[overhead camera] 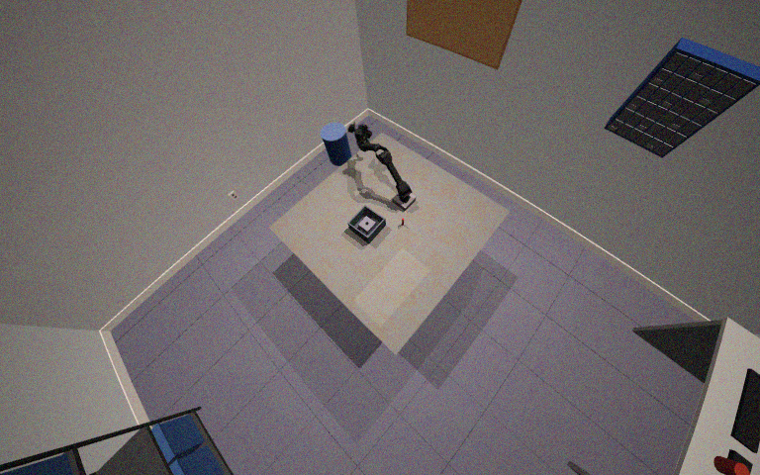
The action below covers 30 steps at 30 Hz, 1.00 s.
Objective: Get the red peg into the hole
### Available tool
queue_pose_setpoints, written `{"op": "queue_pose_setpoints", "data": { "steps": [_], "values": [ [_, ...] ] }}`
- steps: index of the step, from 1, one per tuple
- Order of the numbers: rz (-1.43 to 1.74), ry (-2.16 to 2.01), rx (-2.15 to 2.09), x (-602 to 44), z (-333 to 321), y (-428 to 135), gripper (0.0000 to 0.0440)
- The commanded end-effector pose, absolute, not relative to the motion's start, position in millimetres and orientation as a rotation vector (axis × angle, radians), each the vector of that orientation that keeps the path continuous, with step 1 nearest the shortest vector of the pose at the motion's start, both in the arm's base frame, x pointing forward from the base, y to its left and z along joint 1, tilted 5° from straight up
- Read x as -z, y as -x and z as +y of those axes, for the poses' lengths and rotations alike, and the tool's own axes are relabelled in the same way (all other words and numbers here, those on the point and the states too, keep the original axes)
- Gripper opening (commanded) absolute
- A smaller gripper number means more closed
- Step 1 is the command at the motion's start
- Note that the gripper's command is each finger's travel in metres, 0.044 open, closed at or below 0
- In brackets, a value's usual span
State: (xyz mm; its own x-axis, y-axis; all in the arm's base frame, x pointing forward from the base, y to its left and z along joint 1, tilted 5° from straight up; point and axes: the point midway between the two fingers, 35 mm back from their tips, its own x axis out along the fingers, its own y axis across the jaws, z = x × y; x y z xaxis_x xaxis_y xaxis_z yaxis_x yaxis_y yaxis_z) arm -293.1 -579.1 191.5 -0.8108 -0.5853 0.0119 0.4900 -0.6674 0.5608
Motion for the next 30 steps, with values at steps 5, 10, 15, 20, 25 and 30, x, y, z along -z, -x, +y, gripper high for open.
{"op": "queue_pose_setpoints", "data": {
  "steps": [5, 10, 15, 20, 25, 30],
  "values": [
    [-0.549, -0.398, 2.3, -175, -609, 172, 0.044],
    [-0.395, -0.489, 2.202, -165, -614, 84, 0.044],
    [-0.24, -0.554, 2.093, -160, -604, -2, 0.044],
    [-0.092, -0.594, 1.975, -160, -580, -85, 0.044],
    [0.044, -0.612, 1.854, -164, -544, -159, 0.044],
    [0.167, -0.612, 1.733, -171, -500, -223, 0.044]
  ]
}}
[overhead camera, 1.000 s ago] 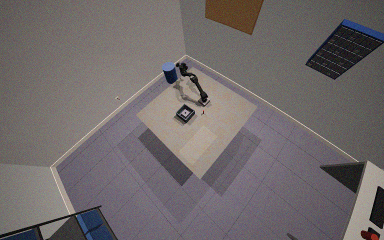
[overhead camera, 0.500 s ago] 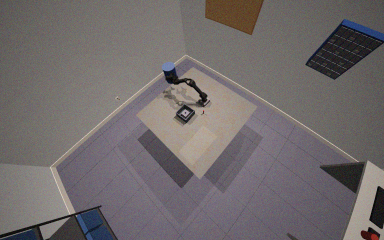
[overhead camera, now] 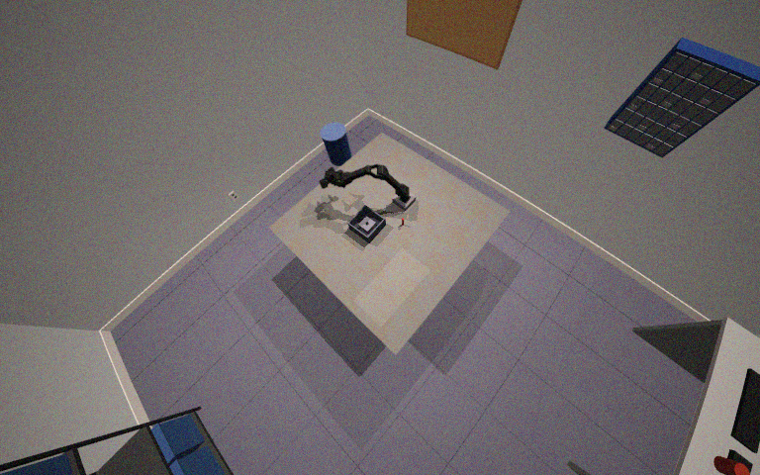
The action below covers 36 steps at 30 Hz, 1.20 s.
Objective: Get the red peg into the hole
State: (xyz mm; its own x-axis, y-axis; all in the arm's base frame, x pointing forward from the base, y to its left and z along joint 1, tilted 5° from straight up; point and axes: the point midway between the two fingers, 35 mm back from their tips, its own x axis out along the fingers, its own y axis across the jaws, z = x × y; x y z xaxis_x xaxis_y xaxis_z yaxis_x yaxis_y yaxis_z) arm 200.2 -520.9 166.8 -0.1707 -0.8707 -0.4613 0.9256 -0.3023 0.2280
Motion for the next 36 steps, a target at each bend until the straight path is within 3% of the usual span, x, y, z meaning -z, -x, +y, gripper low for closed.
{"op": "queue_pose_setpoints", "data": {
  "steps": [1, 19, 27, 36],
  "values": [
    [0.19, -0.611, 1.709, -172, -490, -235, 0.044],
    [0.556, -0.554, 1.256, -195, -281, -372, 0.044],
    [0.717, -0.531, 1.057, -196, -174, -386, 0.044],
    [0.915, -0.515, 0.884, -189, -65, -363, 0.044]
  ]
}}
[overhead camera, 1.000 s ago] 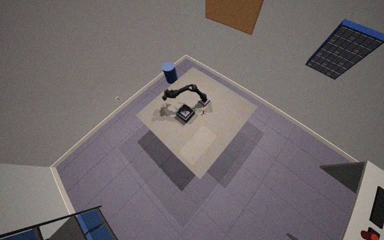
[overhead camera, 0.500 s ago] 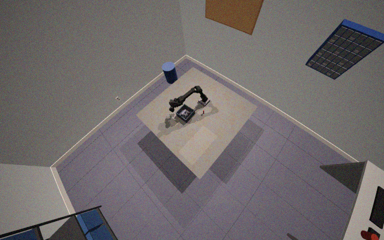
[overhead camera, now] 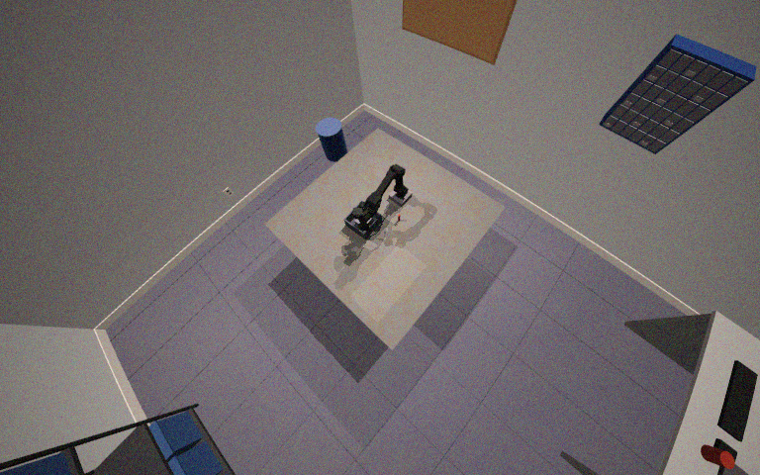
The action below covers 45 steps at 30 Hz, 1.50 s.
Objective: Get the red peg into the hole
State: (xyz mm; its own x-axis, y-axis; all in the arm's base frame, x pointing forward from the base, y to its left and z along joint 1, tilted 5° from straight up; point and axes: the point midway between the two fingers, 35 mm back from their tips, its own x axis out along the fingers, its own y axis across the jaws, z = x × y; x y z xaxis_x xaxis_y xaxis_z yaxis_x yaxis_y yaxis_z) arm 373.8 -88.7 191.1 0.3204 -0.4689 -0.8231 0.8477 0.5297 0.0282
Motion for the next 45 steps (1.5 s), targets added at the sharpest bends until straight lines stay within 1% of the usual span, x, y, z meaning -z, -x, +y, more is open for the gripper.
{"op": "queue_pose_setpoints", "data": {
  "steps": [1, 10, 21, 31, 45],
  "values": [
    [0.938, -0.514, 0.869, -188, -55, -358, 0.044],
    [1.141, -0.512, 0.798, -174, 22, -302, 0.044],
    [1.347, -0.487, 0.801, -149, 78, -231, 0.044],
    [1.406, -0.447, 0.811, -113, 98, -200, 0.044],
    [1.369, -0.397, 0.786, -51, 98, -191, 0.044]
  ]
}}
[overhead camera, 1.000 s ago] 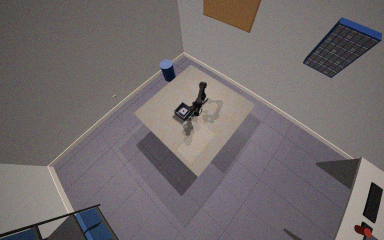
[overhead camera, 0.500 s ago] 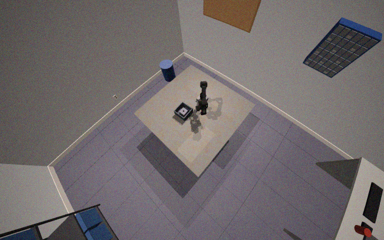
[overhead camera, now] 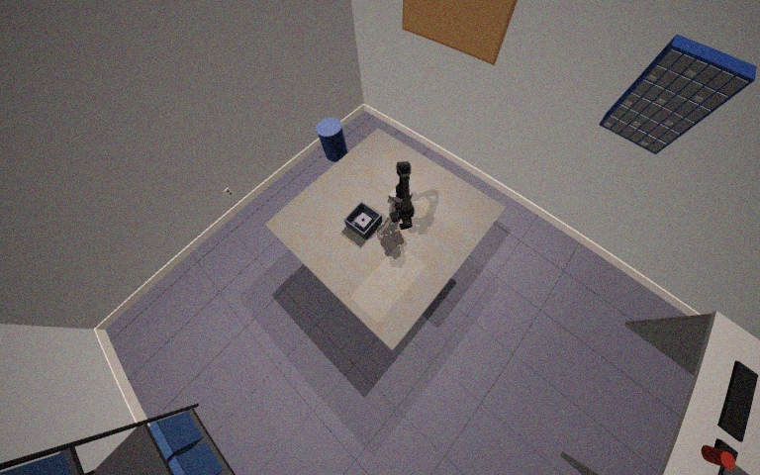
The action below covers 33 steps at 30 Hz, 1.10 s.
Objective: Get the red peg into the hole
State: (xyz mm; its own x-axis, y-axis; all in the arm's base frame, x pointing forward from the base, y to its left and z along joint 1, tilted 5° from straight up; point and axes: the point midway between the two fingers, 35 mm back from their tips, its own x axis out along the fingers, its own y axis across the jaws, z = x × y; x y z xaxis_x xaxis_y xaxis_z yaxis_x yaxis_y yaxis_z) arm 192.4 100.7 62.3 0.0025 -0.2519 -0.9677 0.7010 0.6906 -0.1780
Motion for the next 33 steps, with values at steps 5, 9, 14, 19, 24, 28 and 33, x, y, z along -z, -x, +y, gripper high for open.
{"op": "queue_pose_setpoints", "data": {
  "steps": [5, 9, 14, 19, 24, 28, 33],
  "values": [
    [1.368, -0.378, 0.773, -36, 95, -189, 0.0426],
    [1.386, -0.365, 0.777, -25, 93, -185, 0.0332],
    [1.409, -0.356, 0.796, -18, 90, -181, 0.0201],
    [1.427, -0.343, 0.813, -14, 88, -180, 0.0069],
    [1.408, -0.318, 0.822, -22, 83, -185, 0.0],
    [1.375, -0.293, 0.823, -39, 76, -191, 0.0],
    [1.332, -0.282, 0.827, -66, 67, -197, 0.0]
  ]
}}
